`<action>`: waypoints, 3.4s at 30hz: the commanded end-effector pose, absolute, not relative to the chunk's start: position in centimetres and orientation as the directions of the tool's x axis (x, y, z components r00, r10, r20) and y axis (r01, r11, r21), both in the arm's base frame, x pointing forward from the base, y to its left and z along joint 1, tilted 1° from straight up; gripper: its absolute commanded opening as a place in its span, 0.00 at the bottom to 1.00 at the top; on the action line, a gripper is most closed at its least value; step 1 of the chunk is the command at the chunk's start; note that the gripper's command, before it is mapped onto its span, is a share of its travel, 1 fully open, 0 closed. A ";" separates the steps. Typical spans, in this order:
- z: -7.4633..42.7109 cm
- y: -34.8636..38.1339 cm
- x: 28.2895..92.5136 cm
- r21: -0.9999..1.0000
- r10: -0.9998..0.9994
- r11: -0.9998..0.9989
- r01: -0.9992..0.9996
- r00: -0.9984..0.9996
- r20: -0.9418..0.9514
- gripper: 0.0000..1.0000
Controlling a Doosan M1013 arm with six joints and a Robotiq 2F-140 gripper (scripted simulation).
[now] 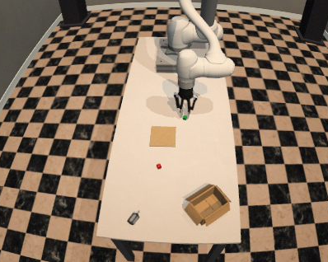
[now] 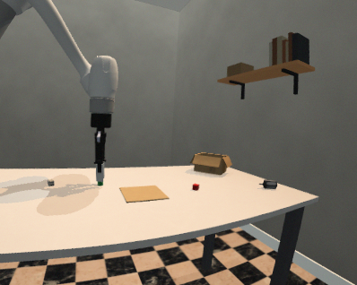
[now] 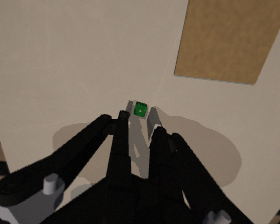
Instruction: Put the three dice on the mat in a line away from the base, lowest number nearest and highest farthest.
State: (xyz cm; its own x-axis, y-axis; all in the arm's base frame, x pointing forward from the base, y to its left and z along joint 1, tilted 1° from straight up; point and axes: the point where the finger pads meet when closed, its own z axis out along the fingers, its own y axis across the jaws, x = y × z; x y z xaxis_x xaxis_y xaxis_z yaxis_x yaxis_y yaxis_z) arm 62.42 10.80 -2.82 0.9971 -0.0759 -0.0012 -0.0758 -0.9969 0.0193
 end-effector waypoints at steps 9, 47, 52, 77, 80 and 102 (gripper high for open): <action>-4.0 10.8 62.5 0.019 -0.076 -0.997 -0.076 0.997 0.000 0.29; -4.7 10.8 62.5 0.019 -0.076 -0.997 -0.076 0.997 0.000 0.29; -4.7 10.8 62.5 0.019 -0.076 -0.997 -0.076 0.997 0.000 0.29; -4.7 10.8 62.5 0.019 -0.076 -0.997 -0.076 0.997 0.000 0.18; -4.7 10.8 62.5 0.019 -0.076 -0.997 -0.076 0.997 0.000 0.18; 0.0 10.9 62.5 0.019 -0.076 -0.997 -0.076 0.997 0.000 0.18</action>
